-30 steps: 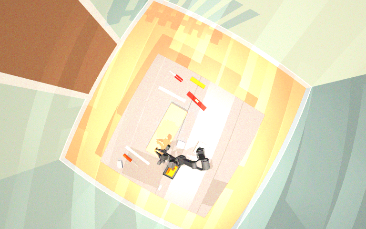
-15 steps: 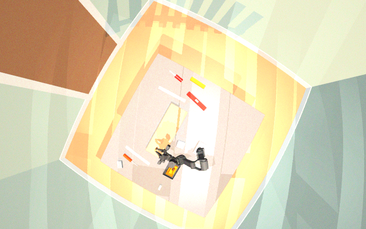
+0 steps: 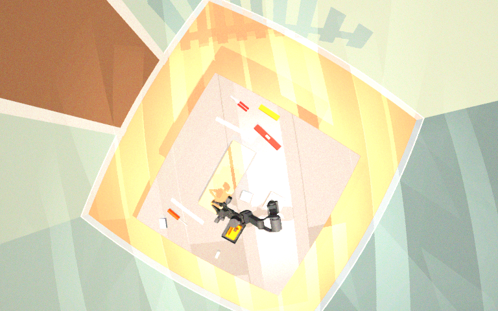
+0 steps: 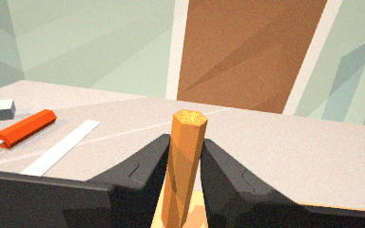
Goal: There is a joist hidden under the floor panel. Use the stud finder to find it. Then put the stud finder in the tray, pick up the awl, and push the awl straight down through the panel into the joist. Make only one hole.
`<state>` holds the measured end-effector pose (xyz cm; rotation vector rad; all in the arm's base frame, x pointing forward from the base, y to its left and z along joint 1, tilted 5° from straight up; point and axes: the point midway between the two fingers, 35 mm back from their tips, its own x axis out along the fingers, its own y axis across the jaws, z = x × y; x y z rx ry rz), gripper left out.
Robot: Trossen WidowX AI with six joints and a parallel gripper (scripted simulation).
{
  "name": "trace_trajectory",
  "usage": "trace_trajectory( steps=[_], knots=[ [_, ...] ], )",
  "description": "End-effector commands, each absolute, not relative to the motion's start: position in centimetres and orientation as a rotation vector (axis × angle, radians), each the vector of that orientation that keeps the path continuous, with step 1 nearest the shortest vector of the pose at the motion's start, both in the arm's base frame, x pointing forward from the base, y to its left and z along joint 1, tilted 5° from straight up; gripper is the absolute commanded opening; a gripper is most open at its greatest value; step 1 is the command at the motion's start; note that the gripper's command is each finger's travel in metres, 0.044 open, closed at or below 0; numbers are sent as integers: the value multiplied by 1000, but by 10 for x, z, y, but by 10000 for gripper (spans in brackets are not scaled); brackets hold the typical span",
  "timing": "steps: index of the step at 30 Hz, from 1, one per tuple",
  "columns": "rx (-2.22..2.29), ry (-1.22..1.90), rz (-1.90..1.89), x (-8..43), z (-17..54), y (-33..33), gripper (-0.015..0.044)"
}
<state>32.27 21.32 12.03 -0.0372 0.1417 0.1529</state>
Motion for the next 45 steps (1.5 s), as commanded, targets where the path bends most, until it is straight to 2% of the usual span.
trace_trajectory(
  steps=[1,45],
  knots=[
    [-32,139,149,323,118,213,0],
    [-31,137,152,320,81,211,0]
  ],
)
